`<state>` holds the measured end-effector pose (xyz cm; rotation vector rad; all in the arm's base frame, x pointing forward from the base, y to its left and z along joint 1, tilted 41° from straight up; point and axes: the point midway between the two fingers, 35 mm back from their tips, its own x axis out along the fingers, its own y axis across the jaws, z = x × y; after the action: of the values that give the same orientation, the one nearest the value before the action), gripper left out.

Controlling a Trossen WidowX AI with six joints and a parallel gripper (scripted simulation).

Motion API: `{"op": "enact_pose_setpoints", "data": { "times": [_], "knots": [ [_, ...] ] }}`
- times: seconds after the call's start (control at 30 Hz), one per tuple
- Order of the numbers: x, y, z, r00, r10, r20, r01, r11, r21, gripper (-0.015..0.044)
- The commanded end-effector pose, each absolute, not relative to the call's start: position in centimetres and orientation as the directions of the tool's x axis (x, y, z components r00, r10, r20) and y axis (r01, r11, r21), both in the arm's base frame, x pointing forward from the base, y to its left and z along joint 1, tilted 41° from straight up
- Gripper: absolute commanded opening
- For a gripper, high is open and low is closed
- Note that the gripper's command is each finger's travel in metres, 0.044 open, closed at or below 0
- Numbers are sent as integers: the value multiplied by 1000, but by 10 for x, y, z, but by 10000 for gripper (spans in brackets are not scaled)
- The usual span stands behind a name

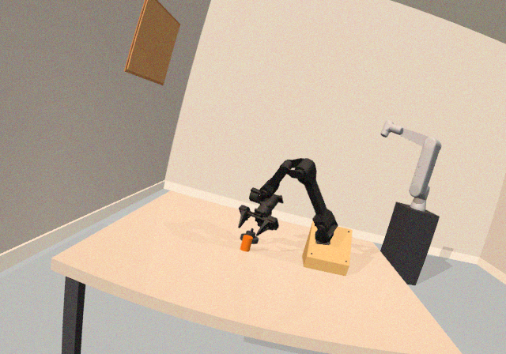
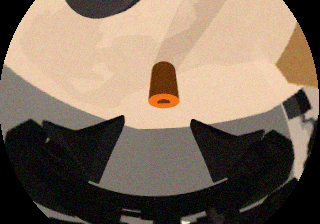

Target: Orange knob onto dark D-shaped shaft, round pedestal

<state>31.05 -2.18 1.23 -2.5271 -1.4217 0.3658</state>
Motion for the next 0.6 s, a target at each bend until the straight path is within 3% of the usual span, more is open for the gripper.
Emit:
{"op": "enact_pose_setpoints", "data": {
  "times": [0.0, 0.23, 0.37, 0.47, 0.57],
  "knots": [
    [310, -29, 48, 516, 853, -76, 808, -514, -289, 440],
    [310, -28, 48, 505, 858, -90, 811, -508, -291, 440],
    [310, -24, 49, 309, 869, -387, 837, -441, -323, 440],
    [310, -35, 56, 170, 746, -644, 823, -466, -323, 440],
    [310, -44, 64, 121, 645, -755, 810, -504, -301, 440]
  ]
}}
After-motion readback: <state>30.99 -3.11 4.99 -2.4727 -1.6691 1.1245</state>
